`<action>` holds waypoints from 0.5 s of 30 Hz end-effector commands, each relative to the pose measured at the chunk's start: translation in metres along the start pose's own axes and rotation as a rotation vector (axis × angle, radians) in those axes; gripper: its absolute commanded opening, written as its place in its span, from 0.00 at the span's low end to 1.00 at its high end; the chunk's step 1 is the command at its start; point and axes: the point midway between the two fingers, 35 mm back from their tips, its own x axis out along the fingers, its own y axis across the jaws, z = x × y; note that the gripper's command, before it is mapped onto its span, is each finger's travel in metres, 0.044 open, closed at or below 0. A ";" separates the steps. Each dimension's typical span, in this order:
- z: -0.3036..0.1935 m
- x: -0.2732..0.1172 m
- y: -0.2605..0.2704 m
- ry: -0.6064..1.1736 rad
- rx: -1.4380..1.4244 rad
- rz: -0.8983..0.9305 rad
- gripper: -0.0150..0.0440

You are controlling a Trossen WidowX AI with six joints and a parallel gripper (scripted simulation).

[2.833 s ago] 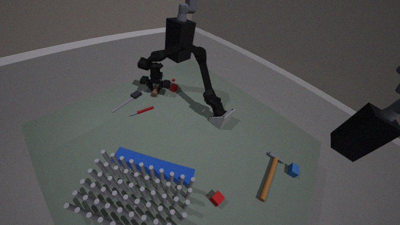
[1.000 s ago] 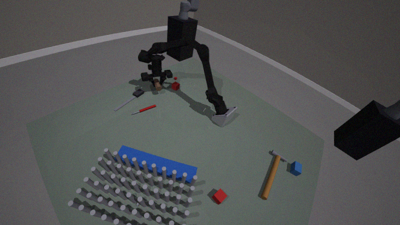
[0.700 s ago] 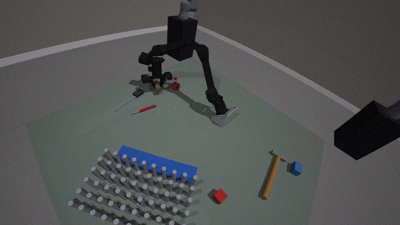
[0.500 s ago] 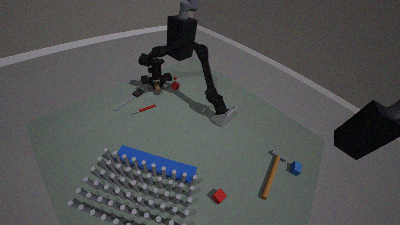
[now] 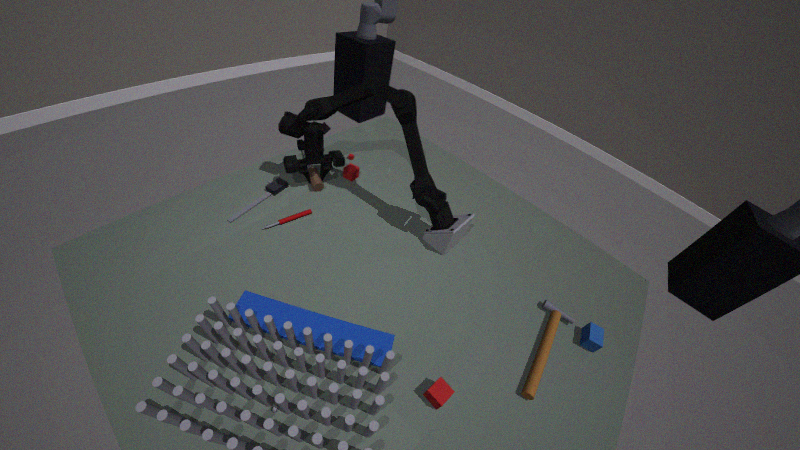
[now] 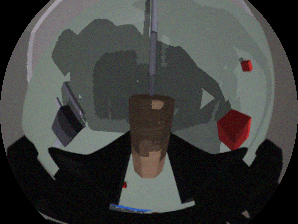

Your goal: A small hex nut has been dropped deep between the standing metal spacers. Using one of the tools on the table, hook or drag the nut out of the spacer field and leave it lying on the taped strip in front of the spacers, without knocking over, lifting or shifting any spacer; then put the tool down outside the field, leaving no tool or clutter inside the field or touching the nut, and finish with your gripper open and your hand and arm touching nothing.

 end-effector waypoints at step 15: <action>0.000 0.000 0.000 0.000 0.000 0.000 1.00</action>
